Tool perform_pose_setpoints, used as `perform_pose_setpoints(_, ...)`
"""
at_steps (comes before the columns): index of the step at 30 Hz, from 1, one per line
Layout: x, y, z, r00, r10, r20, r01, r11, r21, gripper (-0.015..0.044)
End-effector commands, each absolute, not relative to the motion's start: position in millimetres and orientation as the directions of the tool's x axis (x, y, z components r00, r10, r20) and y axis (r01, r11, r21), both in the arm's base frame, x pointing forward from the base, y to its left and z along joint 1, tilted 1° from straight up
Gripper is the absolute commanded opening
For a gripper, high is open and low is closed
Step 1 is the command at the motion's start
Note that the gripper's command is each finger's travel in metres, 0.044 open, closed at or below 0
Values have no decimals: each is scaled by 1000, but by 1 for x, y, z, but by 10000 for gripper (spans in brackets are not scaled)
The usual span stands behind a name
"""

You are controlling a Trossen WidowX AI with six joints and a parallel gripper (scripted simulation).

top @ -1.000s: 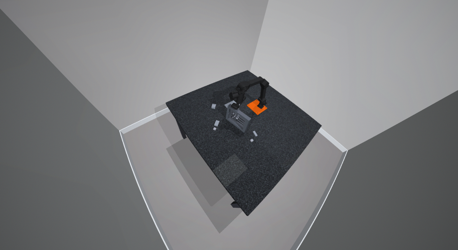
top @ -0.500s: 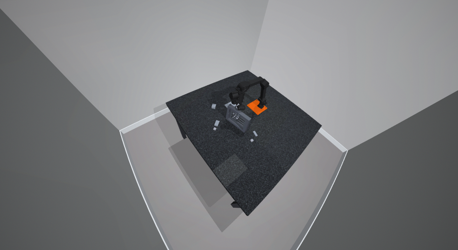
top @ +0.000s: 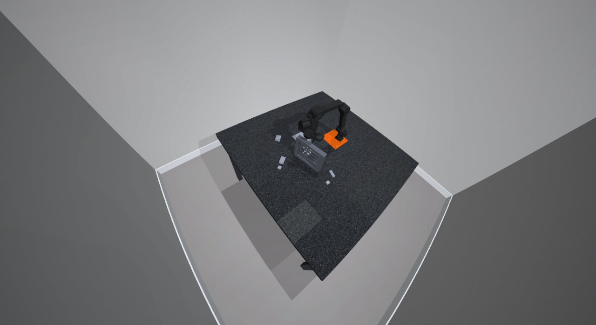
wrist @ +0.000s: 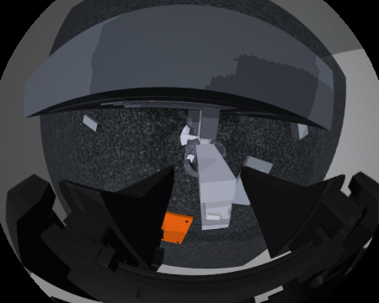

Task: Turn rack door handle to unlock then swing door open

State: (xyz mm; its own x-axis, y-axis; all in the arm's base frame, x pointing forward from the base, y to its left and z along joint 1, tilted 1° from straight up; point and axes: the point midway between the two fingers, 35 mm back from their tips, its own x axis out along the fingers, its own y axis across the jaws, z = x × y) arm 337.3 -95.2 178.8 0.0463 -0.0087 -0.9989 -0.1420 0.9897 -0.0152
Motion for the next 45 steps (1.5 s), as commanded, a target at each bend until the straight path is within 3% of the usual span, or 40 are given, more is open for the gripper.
perform_pose_setpoints(1, 338, -95, 178, 47, -4, -999, -332, 943, -19, 293)
perform_pose_setpoints(16, 338, -95, 178, 46, -4, -999, -882, 470, -43, 293)
perform_pose_setpoints(30, 338, -95, 178, 46, -4, -999, -980, -195, -45, 293)
perform_pose_setpoints(38, 338, -95, 178, 46, -4, -999, -973, -227, -44, 293)
perform_pose_setpoints(45, 338, -95, 178, 46, -4, -999, -973, -227, -44, 246)
